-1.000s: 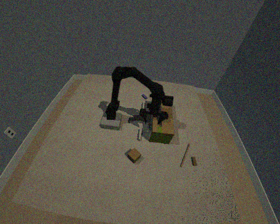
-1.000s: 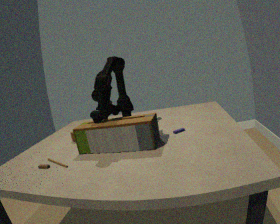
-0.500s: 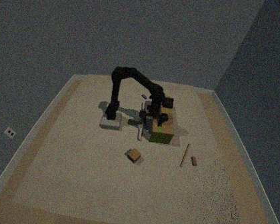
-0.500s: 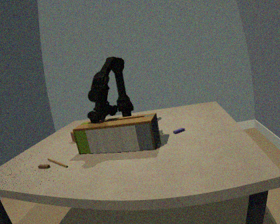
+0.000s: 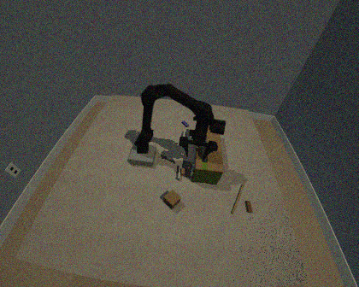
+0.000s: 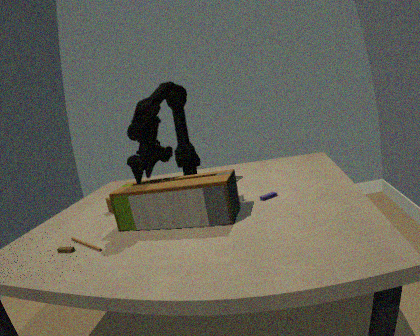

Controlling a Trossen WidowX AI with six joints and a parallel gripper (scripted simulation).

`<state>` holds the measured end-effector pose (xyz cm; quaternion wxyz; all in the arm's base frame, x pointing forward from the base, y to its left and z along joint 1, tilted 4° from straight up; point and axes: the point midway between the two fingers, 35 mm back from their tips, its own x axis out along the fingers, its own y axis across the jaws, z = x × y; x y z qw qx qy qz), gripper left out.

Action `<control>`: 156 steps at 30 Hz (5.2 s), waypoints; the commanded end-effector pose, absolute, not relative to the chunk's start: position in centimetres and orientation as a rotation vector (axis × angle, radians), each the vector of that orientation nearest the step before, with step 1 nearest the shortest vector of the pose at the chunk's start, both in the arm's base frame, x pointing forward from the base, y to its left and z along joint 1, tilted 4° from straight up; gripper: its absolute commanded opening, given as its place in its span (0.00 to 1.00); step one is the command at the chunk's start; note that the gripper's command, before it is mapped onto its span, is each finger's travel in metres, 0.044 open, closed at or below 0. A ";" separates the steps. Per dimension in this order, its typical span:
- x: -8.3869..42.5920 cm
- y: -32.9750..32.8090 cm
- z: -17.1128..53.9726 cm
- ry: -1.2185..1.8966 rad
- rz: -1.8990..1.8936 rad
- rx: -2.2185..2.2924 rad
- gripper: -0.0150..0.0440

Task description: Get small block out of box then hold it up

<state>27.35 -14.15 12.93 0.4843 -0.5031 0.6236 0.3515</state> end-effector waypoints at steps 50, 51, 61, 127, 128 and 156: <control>23.6 -16.3 15.4 0.846 -1.107 1.364 0.74; 23.6 -16.3 15.4 0.820 -1.131 1.411 0.74; 23.0 -16.4 15.6 0.531 -1.351 1.876 0.74; 22.8 -16.1 5.4 -0.300 -1.711 2.814 0.74; 22.8 -16.1 5.2 -0.300 -1.711 2.814 0.74; 23.0 -15.9 0.8 -0.300 -1.711 2.814 0.74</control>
